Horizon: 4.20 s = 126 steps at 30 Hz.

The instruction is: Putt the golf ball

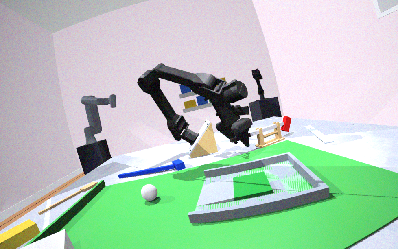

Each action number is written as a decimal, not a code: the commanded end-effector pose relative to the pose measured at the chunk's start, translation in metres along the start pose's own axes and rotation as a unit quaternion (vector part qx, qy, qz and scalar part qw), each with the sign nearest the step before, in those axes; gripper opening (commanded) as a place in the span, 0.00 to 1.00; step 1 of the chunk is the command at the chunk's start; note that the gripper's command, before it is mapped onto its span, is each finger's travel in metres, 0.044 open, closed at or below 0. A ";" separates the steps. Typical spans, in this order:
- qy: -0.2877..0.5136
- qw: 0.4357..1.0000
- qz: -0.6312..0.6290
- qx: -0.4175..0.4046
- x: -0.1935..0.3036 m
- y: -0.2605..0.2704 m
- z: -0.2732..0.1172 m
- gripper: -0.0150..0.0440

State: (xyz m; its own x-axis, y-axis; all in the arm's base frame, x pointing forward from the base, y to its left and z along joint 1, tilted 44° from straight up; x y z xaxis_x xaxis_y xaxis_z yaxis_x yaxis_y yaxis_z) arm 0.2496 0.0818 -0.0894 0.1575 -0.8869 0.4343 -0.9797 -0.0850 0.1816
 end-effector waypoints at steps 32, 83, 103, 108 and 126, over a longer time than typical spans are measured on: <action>-0.001 1.000 0.000 -0.001 -0.009 -0.005 -0.027 0.25; 0.047 0.779 0.619 0.088 0.183 0.054 -0.174 0.25; 0.057 0.575 0.805 0.133 0.249 0.116 -0.192 0.25; 0.067 0.564 0.813 0.127 0.252 0.115 -0.182 0.25; 0.095 0.531 0.835 0.108 0.263 0.114 -0.144 0.25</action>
State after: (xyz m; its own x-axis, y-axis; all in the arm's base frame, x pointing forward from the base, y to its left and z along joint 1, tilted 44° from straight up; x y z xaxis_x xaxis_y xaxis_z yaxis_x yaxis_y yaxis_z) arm 0.1978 -0.0916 0.1756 -0.9632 0.2551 -0.0846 0.2415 0.6836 -0.6887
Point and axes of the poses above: the point midway between the two fingers, 35 mm back from their tips, its own z axis out along the fingers, its own y axis across the jaws, x = y × z, the point moved 1 cm from there along -z, back along the fingers, and after that the axes turned 7 degrees about -z, right-handed, at the moved point
